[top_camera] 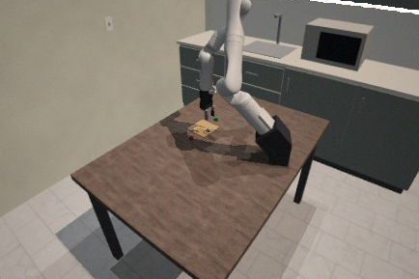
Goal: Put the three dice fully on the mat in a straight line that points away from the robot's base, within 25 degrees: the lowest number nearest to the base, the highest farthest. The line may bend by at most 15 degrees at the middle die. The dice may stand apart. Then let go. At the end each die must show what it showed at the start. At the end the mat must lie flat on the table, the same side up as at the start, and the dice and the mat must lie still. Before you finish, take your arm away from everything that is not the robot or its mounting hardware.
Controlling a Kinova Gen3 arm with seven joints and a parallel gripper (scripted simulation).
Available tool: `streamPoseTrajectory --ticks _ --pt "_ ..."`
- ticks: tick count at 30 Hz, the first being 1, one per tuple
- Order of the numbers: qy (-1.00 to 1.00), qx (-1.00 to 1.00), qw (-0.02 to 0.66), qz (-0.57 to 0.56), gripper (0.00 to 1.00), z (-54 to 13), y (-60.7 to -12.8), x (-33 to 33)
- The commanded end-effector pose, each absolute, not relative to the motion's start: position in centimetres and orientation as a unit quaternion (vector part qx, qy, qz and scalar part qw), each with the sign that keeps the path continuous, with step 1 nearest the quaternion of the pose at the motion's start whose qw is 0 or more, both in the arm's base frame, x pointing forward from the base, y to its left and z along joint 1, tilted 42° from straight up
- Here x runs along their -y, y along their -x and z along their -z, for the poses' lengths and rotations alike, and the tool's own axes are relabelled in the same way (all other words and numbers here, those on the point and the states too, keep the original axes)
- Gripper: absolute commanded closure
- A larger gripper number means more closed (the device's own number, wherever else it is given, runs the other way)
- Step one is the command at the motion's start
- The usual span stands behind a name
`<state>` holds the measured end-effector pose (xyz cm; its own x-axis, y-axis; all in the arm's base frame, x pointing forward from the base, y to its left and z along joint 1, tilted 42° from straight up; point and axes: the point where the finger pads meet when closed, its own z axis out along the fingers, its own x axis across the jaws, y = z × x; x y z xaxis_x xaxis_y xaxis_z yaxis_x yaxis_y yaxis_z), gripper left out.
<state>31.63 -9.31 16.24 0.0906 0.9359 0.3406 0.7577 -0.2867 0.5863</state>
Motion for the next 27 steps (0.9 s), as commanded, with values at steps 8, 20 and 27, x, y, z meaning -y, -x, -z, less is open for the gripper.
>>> streamPoseTrajectory --ticks 8,20,27 --pt "-0.728 -0.581 0.131 -0.339 0.0 -16.33 -31.64 9.52" --pt "-0.733 -0.575 0.128 -0.34 0.0 -16.32 -31.66 9.54" --pt "-0.769 -0.529 0.1 -0.345 0.0 -16.08 -31.59 9.55"
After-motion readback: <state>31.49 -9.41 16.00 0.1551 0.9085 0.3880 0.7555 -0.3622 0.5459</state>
